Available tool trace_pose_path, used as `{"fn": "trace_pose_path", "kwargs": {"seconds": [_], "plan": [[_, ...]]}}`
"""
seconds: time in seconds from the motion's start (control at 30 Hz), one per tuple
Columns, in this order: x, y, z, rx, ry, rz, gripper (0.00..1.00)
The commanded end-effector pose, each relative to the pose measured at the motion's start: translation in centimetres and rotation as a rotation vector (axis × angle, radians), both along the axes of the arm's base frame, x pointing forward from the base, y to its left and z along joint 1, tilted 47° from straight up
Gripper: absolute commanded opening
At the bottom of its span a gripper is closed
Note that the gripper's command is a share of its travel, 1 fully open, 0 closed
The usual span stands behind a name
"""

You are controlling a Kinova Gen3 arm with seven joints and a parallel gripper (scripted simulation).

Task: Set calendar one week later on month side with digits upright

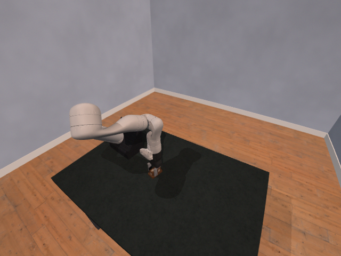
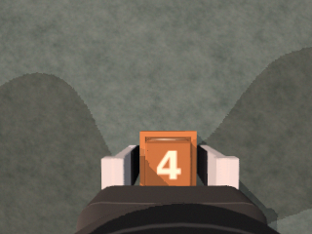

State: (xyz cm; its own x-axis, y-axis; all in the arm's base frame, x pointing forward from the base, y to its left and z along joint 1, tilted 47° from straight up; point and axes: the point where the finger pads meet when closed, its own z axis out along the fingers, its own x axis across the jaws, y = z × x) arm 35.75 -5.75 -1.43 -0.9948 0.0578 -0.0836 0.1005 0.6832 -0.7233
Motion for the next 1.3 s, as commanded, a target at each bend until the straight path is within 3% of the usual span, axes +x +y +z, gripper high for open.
{"fn": "trace_pose_path", "kwargs": {"seconds": [0.0, 0.53, 0.57, 1.27], "plan": [[0.04, 0.08, 0.02, 0.001, -0.001, 0.001, 0.9], [0.04, 0.08, 0.02, 0.001, -0.001, 0.001, 0.9], [0.04, 0.08, 0.02, 0.001, -0.001, 0.001, 0.6], [0.04, 0.08, 0.02, 0.001, -0.001, 0.001, 0.6]]}}
